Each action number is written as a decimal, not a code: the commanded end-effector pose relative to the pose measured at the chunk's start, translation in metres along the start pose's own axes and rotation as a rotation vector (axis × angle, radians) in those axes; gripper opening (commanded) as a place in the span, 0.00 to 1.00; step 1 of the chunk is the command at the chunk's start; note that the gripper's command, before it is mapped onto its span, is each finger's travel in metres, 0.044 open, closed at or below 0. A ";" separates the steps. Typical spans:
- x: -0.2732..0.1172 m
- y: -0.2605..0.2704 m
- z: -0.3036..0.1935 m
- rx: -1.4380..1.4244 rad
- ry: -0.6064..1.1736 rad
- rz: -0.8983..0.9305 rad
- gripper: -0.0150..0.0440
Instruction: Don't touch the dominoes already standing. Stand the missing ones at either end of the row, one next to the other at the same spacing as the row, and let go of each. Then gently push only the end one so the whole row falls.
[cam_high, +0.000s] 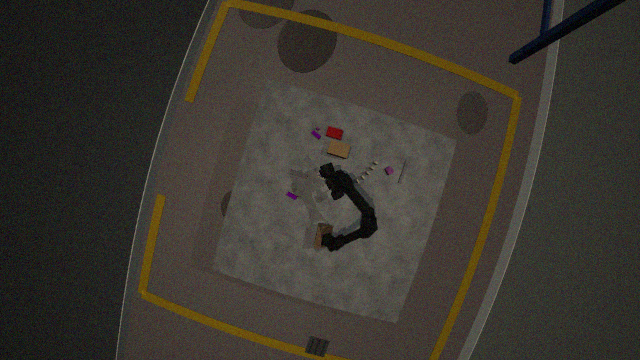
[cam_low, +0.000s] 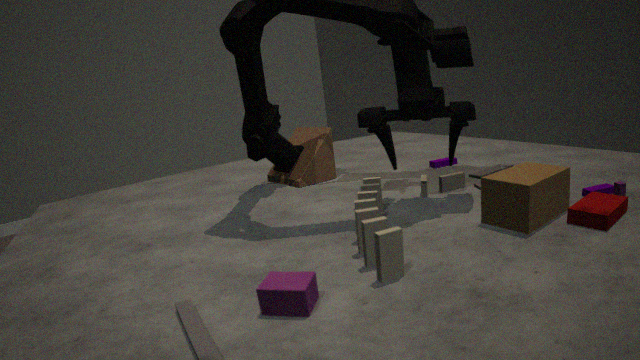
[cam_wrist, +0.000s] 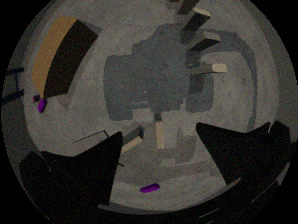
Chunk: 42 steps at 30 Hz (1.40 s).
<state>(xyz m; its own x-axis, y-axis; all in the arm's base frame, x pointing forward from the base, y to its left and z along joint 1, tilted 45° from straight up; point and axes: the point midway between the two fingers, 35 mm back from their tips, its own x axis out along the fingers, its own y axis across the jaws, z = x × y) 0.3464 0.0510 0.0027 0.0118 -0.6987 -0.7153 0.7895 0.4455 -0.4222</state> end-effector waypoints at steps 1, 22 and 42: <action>0.026 -0.002 -0.001 -0.005 -0.003 -0.009 1.00; 0.042 -0.002 -0.001 -0.005 -0.004 -0.009 0.78; 0.034 -0.002 -0.001 -0.005 -0.004 -0.009 0.30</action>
<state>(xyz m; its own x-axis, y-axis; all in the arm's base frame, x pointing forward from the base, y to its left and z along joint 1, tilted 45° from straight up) 0.3442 0.0224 -0.0269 0.0034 -0.7040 -0.7102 0.7871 0.4400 -0.4324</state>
